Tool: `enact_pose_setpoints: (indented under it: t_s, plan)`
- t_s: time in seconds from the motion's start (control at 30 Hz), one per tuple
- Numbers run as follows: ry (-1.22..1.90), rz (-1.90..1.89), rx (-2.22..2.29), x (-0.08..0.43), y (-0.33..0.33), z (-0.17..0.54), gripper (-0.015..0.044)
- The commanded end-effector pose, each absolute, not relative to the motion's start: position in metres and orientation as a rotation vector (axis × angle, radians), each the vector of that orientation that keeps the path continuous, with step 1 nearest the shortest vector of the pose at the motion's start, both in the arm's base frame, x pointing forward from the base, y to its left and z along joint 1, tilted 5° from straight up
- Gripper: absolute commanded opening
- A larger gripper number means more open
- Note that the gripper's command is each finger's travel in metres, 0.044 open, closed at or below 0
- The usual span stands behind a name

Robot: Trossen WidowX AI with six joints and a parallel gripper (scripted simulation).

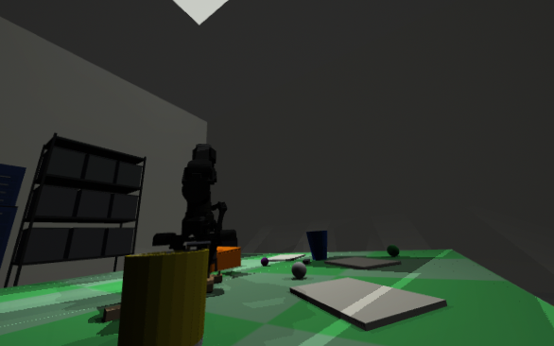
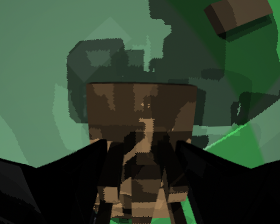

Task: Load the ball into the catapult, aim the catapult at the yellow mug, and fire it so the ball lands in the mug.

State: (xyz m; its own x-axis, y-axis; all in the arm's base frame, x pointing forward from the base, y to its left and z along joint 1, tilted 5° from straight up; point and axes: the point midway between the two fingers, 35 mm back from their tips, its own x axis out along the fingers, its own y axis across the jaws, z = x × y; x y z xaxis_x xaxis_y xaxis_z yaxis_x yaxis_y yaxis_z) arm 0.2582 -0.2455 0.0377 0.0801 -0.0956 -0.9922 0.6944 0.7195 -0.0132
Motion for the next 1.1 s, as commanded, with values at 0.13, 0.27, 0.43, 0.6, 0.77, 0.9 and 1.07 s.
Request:
enact_pose_setpoints:
  t_s: [0.13, 0.27, 0.43, 0.6, 0.77, 0.9, 1.07]
  plan:
    - [1.374, -0.637, 0.543, 0.258, -0.246, 0.038, 0.0118]
    - [1.374, -0.636, 0.543, 0.257, -0.244, 0.063, 0.0032]
    - [1.374, -0.636, 0.543, 0.255, -0.241, 0.088, 0.0]
    - [1.378, -0.634, 0.543, 0.256, -0.242, 0.083, 0.0]
    - [1.378, -0.634, 0.543, 0.256, -0.242, 0.075, 0.0]
    - [1.378, -0.634, 0.543, 0.257, -0.243, 0.068, 0.0]
    - [1.379, -0.633, 0.543, 0.257, -0.243, 0.06, 0.0]
